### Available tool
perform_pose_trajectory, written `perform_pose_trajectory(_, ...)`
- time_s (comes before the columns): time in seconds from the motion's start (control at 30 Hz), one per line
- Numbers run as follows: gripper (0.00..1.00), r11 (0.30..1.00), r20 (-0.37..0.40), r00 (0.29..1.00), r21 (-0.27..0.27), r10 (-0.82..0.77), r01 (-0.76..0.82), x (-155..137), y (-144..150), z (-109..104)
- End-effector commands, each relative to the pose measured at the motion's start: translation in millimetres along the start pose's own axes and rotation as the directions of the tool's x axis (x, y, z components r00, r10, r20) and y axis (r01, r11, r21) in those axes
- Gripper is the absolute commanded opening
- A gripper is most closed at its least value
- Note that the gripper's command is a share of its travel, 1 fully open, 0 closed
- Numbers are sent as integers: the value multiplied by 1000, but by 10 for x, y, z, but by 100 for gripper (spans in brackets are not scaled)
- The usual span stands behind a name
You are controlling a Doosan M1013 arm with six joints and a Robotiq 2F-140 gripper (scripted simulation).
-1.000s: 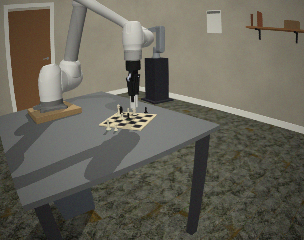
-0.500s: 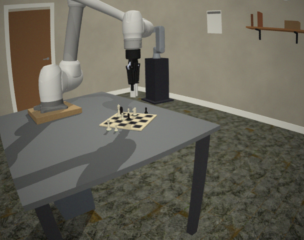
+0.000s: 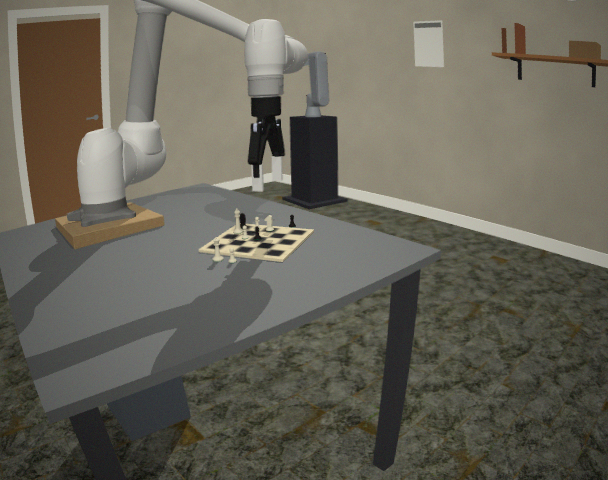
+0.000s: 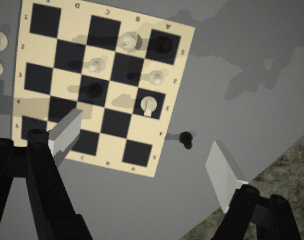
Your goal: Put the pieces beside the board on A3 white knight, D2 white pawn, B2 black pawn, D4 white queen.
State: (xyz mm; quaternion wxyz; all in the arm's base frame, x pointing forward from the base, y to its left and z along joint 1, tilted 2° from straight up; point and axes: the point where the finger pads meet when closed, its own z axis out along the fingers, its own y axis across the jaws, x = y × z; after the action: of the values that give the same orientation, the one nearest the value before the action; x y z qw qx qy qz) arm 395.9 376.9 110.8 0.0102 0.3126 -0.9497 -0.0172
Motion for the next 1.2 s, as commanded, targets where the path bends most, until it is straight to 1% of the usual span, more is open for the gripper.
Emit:
perform_pose_trajectory(0.0,100,1000,0,1000,0,0,0,0,0,-1)
perform_pose_trajectory(0.33,100,1000,0,1000,0,-1,1,-1,-4,0)
perform_pose_trajectory(0.4,100,1000,0,1000,0,-23,23,-16,-87,6)
perform_pose_trajectory(0.47,100,996,0,996,0,-85,85,-54,-328,26)
perform_pose_trajectory(0.53,100,983,0,983,1,-184,184,-92,-719,59)
perform_pose_trajectory(0.57,100,983,0,983,1,-184,184,-92,-719,59)
perform_pose_trajectory(0.6,100,970,0,970,1,-241,241,-101,-950,78)
perform_pose_trajectory(0.63,100,970,0,970,1,-241,241,-101,-950,78)
perform_pose_trajectory(0.67,100,954,0,954,1,-299,299,-100,-1188,98)
perform_pose_trajectory(0.7,100,954,0,954,1,-299,299,-100,-1188,98)
perform_pose_trajectory(0.73,100,935,0,935,1,-355,355,-90,-1420,118)
perform_pose_trajectory(0.8,100,935,0,935,1,-355,355,-90,-1420,118)
perform_pose_trajectory(0.87,100,895,0,895,0,-446,446,-49,-1815,152)
perform_pose_trajectory(0.9,100,895,0,895,0,-446,446,-49,-1815,152)
perform_pose_trajectory(0.93,100,878,0,878,0,-479,479,-27,-1960,164)
perform_pose_trajectory(1.0,100,858,0,858,0,-514,514,3,-2121,178)
perform_pose_trajectory(1.07,100,854,0,854,0,-521,521,8,-2150,181)
perform_pose_trajectory(1.1,20,854,0,854,0,-521,521,8,-2150,181)
perform_pose_trajectory(1.17,20,854,0,854,0,-521,521,8,-2150,181)
